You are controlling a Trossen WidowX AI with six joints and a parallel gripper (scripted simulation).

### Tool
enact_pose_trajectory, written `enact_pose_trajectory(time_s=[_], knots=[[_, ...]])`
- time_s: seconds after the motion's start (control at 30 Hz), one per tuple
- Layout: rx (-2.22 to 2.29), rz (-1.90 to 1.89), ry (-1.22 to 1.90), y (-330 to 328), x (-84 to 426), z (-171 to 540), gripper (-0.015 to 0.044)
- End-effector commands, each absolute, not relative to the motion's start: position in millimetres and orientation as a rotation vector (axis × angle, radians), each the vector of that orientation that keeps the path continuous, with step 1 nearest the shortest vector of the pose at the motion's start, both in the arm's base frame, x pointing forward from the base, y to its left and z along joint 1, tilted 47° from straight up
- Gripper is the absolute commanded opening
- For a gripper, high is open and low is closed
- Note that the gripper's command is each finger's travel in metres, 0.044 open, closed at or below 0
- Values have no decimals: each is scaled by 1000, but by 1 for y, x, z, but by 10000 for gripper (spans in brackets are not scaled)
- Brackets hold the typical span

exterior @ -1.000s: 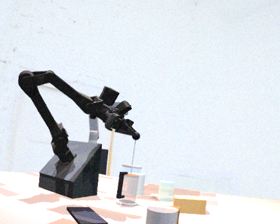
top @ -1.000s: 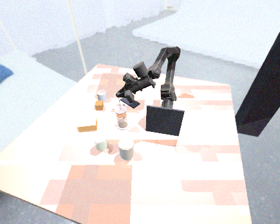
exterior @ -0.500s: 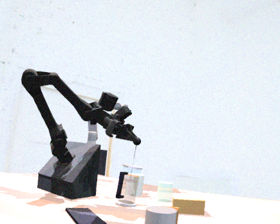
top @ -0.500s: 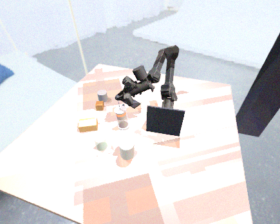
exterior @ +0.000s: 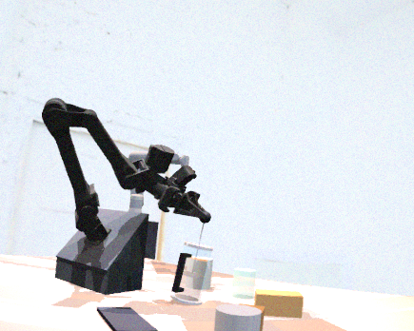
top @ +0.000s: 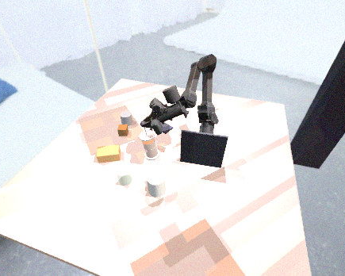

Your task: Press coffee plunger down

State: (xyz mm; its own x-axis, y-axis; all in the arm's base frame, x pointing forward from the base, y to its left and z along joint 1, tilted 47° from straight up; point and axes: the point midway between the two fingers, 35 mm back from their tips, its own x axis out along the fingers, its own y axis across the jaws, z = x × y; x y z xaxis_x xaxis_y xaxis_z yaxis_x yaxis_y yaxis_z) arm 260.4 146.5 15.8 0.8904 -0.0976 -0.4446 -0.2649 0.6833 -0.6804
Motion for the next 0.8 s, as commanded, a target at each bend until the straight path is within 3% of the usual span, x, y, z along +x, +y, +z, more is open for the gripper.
enact_pose_trajectory(time_s=[0.0,0.77], knots=[[-876,80,539,122,256,-5,126],[-879,77,532,120,273,-15,126]])
